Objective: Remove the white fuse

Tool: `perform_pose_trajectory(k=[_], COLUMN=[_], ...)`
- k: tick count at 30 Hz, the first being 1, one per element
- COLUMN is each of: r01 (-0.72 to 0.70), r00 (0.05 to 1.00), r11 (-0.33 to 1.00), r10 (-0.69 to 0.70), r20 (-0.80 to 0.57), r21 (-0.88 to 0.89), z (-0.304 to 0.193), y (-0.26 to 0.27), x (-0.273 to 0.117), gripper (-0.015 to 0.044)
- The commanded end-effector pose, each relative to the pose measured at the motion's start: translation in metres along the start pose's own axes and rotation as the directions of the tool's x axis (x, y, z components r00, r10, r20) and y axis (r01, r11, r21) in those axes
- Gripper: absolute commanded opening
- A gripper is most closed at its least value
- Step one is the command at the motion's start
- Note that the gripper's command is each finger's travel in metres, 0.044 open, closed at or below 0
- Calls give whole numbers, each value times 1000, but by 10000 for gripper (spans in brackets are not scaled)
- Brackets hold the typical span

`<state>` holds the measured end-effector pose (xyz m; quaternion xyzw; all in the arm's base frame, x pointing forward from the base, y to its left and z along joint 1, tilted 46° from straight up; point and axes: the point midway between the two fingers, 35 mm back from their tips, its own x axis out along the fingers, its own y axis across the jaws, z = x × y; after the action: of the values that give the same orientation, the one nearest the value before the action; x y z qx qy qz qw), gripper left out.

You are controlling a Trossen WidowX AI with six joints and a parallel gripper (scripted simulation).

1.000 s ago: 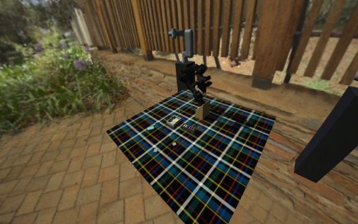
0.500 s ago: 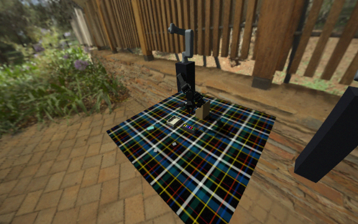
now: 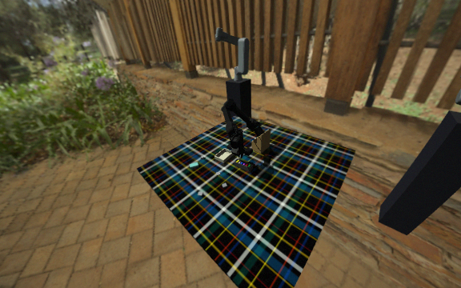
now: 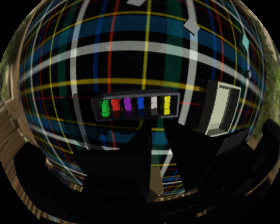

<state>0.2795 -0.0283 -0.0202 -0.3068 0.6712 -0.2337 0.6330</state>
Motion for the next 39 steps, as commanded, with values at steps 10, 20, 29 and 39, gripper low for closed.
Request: perform_pose_trajectory(k=[10, 20, 29, 39], r01=[5, 5, 6, 6], r00=[1000, 1000, 1000, 1000], r11=[1000, 1000, 1000, 1000], r10=[-5, -5, -6, -6], r20=[1, 1, 1, 1], r21=[21, 21, 21, 21], z=[5, 5, 5, 5], y=[-2, -2, -2, -2], x=[11, 21, 29, 33], gripper=[74, 74, 74, 74])
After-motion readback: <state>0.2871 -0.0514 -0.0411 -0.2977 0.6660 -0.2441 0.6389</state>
